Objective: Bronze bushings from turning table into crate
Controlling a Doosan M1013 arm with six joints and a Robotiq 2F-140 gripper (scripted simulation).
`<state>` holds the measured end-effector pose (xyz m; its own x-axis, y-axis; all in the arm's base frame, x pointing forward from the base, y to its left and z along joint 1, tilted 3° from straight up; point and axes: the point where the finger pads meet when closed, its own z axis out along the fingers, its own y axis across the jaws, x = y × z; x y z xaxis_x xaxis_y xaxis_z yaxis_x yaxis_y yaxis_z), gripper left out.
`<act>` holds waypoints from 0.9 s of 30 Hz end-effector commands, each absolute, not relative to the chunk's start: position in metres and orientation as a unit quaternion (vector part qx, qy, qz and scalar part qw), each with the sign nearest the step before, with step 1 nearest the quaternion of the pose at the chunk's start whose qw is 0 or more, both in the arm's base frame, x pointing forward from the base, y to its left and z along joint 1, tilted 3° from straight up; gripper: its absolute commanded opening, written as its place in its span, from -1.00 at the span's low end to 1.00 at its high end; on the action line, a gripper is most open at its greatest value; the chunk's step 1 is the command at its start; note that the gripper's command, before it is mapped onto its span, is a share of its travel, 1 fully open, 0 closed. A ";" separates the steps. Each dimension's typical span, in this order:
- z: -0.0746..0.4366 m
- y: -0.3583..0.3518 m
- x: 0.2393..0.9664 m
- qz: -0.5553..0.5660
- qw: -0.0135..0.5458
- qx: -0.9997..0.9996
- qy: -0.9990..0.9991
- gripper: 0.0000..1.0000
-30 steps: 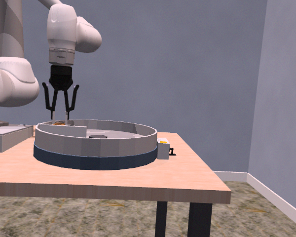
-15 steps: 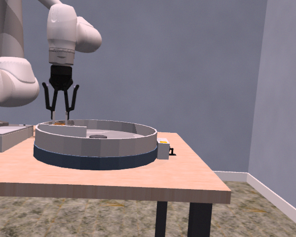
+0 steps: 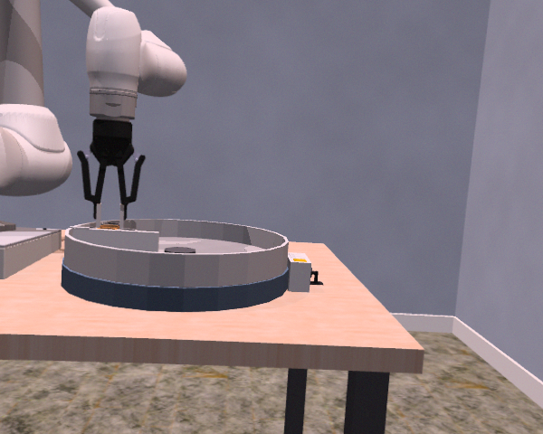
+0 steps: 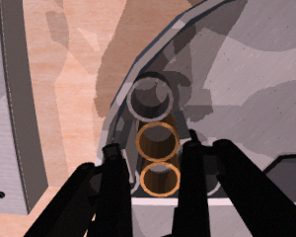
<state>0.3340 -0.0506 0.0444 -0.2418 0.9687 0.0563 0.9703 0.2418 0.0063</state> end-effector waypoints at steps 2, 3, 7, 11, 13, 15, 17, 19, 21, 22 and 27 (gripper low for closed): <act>0.044 -0.051 0.334 -0.020 0.020 -0.615 -0.788 -1.00; 0.044 -0.051 0.334 -0.020 0.020 -0.615 -0.788 -1.00; 0.044 -0.051 0.334 -0.020 0.020 -0.615 -0.788 -1.00; 0.045 -0.051 0.334 -0.020 0.020 -0.615 -0.788 -1.00; 0.046 -0.051 0.334 -0.020 0.020 -0.615 -0.788 -1.00; 0.049 -0.051 0.334 -0.020 0.020 -0.615 -0.788 -1.00; 0.051 -0.051 0.334 -0.020 0.020 -0.615 -0.788 -1.00; 0.053 -0.051 0.334 -0.020 0.020 -0.615 -0.788 -1.00; 0.060 -0.051 0.334 -0.020 0.020 -0.615 -0.788 -1.00; 0.064 -0.052 0.334 -0.020 0.020 -0.615 -0.788 -1.00; 0.087 -0.053 0.334 -0.020 0.020 -0.615 -0.788 -1.00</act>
<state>0.3343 -0.0526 0.0791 -0.2418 0.9687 0.0561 0.9703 0.2418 0.0064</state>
